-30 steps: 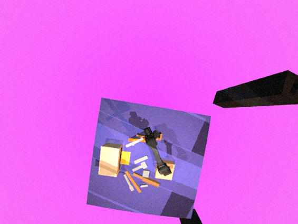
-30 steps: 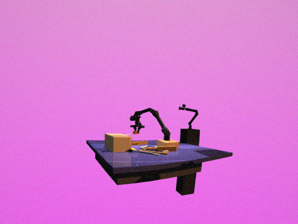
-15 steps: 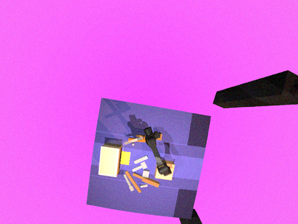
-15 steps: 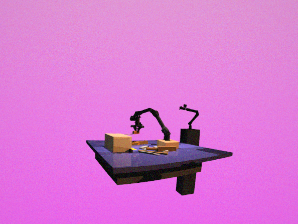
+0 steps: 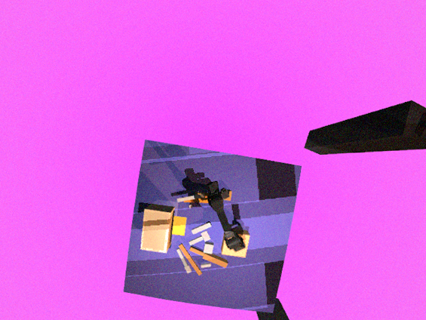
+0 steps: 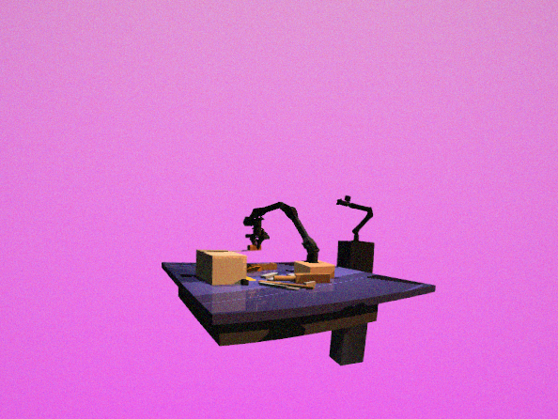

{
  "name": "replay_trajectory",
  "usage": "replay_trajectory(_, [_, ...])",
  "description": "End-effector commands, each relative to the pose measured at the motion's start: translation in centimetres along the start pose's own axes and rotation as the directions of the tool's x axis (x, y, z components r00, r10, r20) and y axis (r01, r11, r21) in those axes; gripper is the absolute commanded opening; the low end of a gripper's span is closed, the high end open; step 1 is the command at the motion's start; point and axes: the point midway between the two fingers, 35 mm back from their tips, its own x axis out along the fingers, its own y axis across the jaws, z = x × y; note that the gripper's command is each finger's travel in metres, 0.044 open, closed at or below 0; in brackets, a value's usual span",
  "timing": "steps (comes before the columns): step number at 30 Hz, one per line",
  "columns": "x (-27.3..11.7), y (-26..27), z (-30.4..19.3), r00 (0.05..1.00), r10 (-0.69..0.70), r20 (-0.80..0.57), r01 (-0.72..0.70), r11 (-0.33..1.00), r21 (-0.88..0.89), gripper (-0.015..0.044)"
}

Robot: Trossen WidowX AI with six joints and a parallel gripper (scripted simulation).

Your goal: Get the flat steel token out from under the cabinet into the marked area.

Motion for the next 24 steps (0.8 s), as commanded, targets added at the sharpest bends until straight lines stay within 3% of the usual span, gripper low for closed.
replay_trajectory(1, [-0.48,0.0,-0.1,1.0,0.01,-0.01,-0.009,0.999,0.031,0.0])
replay_trajectory(24, [-0.48,-0.59,-0.23,1.0,0.009,-0.01,-0.008,0.989,0.146,0.0])
